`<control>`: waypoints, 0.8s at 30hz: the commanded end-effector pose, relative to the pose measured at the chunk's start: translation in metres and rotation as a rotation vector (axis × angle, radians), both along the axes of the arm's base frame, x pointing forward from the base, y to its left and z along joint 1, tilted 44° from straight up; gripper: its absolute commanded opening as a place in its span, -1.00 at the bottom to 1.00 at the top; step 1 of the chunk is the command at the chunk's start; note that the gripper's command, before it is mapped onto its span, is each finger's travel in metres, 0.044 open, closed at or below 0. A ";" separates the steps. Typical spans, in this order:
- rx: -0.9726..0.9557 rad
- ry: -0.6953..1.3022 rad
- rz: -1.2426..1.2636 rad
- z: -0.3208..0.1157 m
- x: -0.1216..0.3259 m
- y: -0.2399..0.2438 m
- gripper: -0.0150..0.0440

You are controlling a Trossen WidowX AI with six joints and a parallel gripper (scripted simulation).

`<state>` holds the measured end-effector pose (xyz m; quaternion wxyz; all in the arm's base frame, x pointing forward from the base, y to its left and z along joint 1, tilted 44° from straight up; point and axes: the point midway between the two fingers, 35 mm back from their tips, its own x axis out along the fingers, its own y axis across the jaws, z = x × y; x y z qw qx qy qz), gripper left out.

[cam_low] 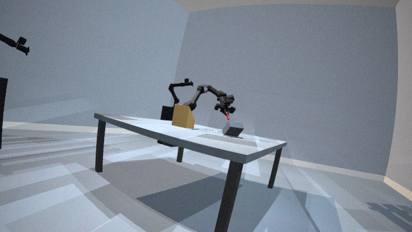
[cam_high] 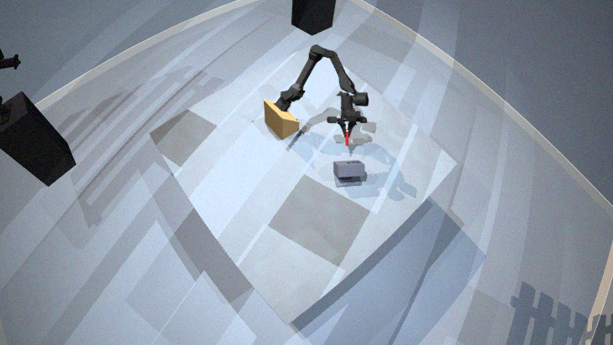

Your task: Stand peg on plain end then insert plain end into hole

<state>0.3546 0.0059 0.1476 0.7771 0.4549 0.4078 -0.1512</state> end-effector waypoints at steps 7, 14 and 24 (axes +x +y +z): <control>-0.003 -0.002 -0.016 -0.011 0.012 0.000 -0.49; -0.004 -0.010 -0.023 -0.018 0.021 0.001 -0.49; -0.005 -0.022 -0.034 -0.027 0.032 0.002 -0.49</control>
